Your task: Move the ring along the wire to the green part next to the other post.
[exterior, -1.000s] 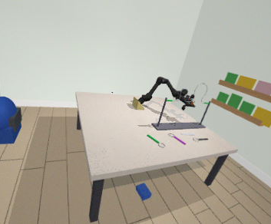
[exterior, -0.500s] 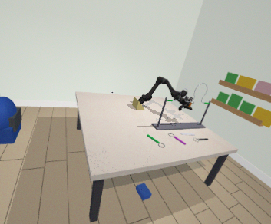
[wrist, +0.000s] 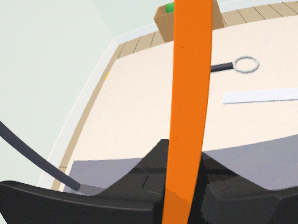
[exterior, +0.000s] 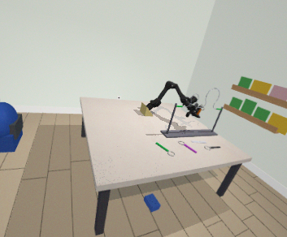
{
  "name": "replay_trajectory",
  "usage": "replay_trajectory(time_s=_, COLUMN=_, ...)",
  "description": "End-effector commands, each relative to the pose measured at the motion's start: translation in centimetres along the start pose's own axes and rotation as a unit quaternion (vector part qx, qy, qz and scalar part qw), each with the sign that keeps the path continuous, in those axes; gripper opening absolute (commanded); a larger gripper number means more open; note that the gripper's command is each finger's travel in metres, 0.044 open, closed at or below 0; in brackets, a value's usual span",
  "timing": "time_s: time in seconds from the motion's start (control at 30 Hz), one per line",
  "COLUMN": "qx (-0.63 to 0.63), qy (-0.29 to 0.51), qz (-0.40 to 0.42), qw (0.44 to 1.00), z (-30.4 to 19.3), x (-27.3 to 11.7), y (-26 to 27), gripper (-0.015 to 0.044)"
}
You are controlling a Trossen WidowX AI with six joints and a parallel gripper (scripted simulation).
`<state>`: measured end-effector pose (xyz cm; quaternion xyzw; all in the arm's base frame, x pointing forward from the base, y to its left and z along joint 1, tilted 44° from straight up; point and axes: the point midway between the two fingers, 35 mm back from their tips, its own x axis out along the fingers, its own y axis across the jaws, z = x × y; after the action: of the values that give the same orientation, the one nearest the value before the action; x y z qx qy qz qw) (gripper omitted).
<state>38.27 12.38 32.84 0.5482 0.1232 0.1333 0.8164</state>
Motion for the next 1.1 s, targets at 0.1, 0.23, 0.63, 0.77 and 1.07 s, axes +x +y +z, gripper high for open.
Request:
replay_trajectory(time_s=0.1, qx=-0.050, qy=0.010, qz=-0.032, qw=0.998, z=-0.1, x=-0.3, y=-2.2, gripper=-0.0150)
replay_trajectory(time_s=0.23, qx=-0.078, qy=0.014, qz=-0.049, qw=0.996, z=0.0, x=-0.5, y=-3.3, gripper=-0.0150)
replay_trajectory(time_s=0.63, qx=-0.134, qy=0.021, qz=-0.081, qw=0.987, z=0.6, x=-1.2, y=-5.7, gripper=-0.0150)
replay_trajectory(time_s=0.77, qx=-0.144, qy=0.022, qz=-0.087, qw=0.985, z=0.8, x=-1.4, y=-6.4, gripper=-0.0150)
replay_trajectory(time_s=1.07, qx=-0.157, qy=0.024, qz=-0.094, qw=0.983, z=1.2, x=-1.7, y=-7.5, gripper=-0.0150)
